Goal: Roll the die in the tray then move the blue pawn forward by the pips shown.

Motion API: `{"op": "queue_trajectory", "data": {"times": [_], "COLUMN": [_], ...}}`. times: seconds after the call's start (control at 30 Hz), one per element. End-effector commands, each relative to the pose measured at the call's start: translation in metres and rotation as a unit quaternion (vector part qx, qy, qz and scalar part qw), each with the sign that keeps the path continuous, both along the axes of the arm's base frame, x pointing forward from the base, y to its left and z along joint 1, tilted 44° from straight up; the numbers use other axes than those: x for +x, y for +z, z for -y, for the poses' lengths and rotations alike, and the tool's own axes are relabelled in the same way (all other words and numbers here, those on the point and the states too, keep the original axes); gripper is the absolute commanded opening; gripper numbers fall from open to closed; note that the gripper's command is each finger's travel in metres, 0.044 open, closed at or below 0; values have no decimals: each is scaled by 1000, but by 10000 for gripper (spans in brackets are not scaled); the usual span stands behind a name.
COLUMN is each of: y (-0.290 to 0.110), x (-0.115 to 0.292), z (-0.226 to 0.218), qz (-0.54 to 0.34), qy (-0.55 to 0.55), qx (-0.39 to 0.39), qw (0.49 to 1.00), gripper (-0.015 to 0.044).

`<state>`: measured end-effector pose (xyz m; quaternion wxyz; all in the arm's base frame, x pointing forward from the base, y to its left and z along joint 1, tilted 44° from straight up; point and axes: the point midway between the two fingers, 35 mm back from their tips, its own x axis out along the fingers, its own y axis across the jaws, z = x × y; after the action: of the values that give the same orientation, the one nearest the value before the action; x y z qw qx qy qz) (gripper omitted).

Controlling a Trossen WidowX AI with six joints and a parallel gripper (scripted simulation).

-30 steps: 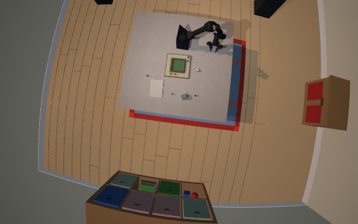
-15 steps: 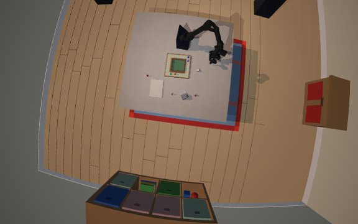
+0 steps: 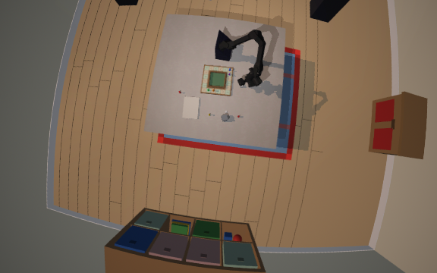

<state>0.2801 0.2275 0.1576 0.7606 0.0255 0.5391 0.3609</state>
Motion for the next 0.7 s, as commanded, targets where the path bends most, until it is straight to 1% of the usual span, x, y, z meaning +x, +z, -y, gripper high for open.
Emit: {"op": "queue_trajectory", "data": {"times": [0.0, 0.07, 0.4, 0.53, 0.67], "y": [-11, -11, -11, -21, -22], "x": [16, 18, 18, 18, 19], "z": [29, 33, 33, 24, 22], "qz": [-126, -145, -145, -145, -145], "qy": [-91, -105, -105, -105, -105], "qx": [78, 92, 92, 92, 92], "qw": [985, 979, 979, 979, 979], "gripper": [275, 275, 275, 275, 275]}}
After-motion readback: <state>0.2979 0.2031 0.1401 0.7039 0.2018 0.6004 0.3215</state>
